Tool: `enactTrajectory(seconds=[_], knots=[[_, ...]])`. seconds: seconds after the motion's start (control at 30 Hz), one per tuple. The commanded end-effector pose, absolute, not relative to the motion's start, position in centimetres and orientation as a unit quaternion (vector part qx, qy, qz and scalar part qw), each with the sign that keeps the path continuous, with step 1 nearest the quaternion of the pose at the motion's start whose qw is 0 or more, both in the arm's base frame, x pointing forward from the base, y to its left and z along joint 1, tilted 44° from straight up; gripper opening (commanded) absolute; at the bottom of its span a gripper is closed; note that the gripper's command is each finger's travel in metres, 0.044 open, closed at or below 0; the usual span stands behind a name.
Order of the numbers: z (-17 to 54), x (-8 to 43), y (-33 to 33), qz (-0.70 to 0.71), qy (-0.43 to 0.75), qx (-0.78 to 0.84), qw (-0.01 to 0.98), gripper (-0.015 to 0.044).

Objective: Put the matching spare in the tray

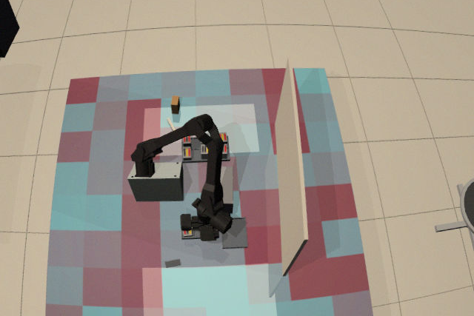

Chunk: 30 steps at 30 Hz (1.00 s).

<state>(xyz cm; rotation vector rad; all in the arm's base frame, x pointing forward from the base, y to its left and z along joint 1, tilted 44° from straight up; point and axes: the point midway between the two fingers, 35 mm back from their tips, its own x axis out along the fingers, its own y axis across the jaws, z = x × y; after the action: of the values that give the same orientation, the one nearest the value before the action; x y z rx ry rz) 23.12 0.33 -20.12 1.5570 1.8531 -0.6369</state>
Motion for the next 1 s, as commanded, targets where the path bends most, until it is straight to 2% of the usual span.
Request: enactTrajectory(seconds=[0.0, 0.17, 0.43, 0.77, 0.97], knots=[[-20.1, 23.1, 0.3, -0.241, 0.703, 0.590, 0.314, 0.0122], [-20.1, 23.1, 0.3, -0.241, 0.703, 0.590, 0.314, 0.0000], [-20.0, 23.2, 0.3, -0.242, 0.703, 0.590, 0.314, 0.0000], [-14.8, 23.9, -4.8, -0.243, 0.702, 0.592, 0.313, 0.0000], [-14.2, 24.2, -5.4, -0.243, 0.697, 0.597, 0.316, 0.0000]])
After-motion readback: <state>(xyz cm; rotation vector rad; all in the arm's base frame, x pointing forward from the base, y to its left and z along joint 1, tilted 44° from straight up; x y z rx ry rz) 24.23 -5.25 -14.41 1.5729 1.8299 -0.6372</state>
